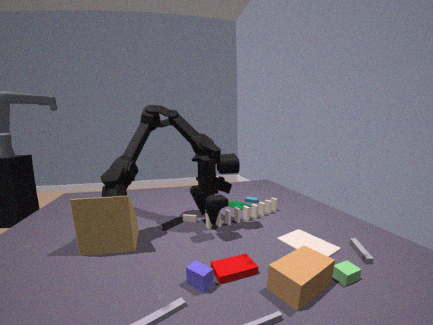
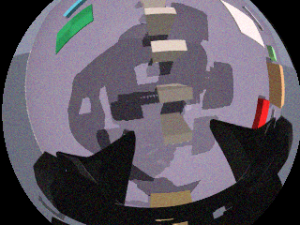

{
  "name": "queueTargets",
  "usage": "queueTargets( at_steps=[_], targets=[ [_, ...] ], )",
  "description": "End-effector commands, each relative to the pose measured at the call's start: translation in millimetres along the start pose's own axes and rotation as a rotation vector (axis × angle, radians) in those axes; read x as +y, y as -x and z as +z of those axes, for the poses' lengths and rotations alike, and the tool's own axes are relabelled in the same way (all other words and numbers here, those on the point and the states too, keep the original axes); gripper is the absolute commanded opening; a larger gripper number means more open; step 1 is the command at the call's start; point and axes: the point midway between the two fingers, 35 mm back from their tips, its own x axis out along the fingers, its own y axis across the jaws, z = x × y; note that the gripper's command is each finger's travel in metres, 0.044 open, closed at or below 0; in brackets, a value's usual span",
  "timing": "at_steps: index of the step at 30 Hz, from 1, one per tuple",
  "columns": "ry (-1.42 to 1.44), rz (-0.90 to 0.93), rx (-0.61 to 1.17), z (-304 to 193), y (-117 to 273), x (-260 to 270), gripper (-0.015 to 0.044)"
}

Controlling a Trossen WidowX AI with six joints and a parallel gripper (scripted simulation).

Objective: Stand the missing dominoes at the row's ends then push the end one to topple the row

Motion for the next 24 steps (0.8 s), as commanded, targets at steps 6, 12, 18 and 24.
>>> queueTargets(
  at_steps=[6,12,18,24],
  targets=[
    [-0.003,-0.009,0.001,7,81,-5,0.0440],
    [-0.001,-0.005,0.002,0,128,-1,0.0440],
    [-0.155,-0.010,0.002,-2,109,17,0.0440],
    [-0.524,-0.002,0.002,-18,64,58,0.0440]
  ],
)
